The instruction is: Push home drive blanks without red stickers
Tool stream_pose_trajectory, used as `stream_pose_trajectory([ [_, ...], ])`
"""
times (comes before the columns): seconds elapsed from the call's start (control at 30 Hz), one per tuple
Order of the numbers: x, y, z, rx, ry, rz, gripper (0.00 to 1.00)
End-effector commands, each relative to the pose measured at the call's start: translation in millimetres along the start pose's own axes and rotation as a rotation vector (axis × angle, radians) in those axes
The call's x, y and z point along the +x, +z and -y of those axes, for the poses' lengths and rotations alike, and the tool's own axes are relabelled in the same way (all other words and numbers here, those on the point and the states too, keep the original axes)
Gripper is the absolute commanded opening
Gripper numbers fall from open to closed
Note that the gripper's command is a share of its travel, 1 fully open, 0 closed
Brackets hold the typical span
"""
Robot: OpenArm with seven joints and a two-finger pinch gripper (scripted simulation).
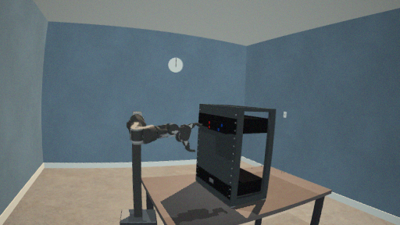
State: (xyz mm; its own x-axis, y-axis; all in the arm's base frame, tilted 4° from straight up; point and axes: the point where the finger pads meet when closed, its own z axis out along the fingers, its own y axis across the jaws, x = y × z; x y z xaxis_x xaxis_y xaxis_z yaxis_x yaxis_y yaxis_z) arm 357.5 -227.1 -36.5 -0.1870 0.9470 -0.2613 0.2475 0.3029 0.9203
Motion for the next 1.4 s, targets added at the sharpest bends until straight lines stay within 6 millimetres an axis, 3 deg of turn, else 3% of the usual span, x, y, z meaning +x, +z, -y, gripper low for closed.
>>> stream_pose_trajectory([
  [0.0,1.1,-4.8,-13.2,-0.08,0.057,-0.008,1.0],
  [0.6,7.8,-52.7,-50.7,-0.309,0.189,-0.026,1.0],
  [1.37,7.7,-56.6,-53.1,-0.325,0.198,-0.026,1.0],
])
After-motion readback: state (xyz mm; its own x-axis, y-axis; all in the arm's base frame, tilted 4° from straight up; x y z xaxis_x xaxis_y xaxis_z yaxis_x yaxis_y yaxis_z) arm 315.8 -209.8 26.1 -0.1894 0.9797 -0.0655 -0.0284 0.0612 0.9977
